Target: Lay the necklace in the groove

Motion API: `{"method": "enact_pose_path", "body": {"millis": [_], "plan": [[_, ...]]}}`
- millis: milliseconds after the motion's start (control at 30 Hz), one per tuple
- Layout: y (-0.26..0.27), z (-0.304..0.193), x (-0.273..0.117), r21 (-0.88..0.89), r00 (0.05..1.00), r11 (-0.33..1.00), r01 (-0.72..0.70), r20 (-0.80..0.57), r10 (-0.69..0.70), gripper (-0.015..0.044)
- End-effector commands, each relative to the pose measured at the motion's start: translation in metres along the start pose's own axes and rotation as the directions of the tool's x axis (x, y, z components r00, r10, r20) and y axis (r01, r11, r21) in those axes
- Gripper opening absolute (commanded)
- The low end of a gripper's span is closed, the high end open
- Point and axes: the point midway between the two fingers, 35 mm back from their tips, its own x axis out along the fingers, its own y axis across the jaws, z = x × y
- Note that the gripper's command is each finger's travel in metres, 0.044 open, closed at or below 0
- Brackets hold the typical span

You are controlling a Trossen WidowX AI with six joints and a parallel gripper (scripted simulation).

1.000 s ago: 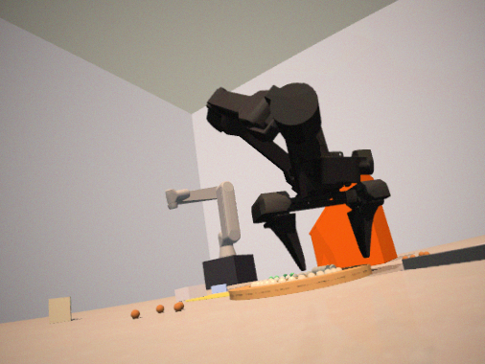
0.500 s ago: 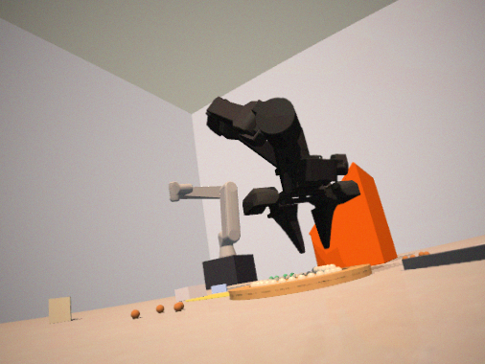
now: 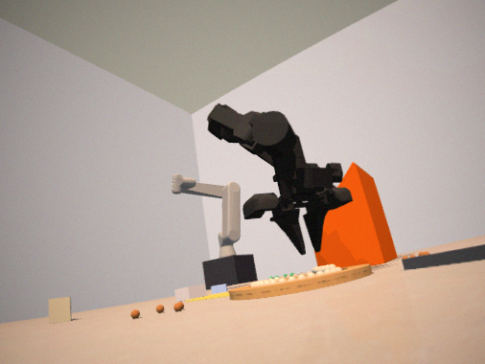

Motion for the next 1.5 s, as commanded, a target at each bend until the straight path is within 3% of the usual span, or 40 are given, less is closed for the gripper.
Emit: {"method": "enact_pose_path", "body": {"millis": [0,833,1000,1467], "plan": [[0.000,0.001,0.000,0.000,1.000,1.000,0.003,0.003,-0.003,0.0120],[0.001,-0.002,0.031,-0.007,1.000,1.000,0.003,-0.004,-0.003,0.0120],[0.000,-0.001,0.028,0.001,1.000,1.000,0.003,0.002,-0.003,0.0000],[0.000,-0.001,0.028,0.001,1.000,1.000,0.003,0.002,-0.003,0.0000]]}}
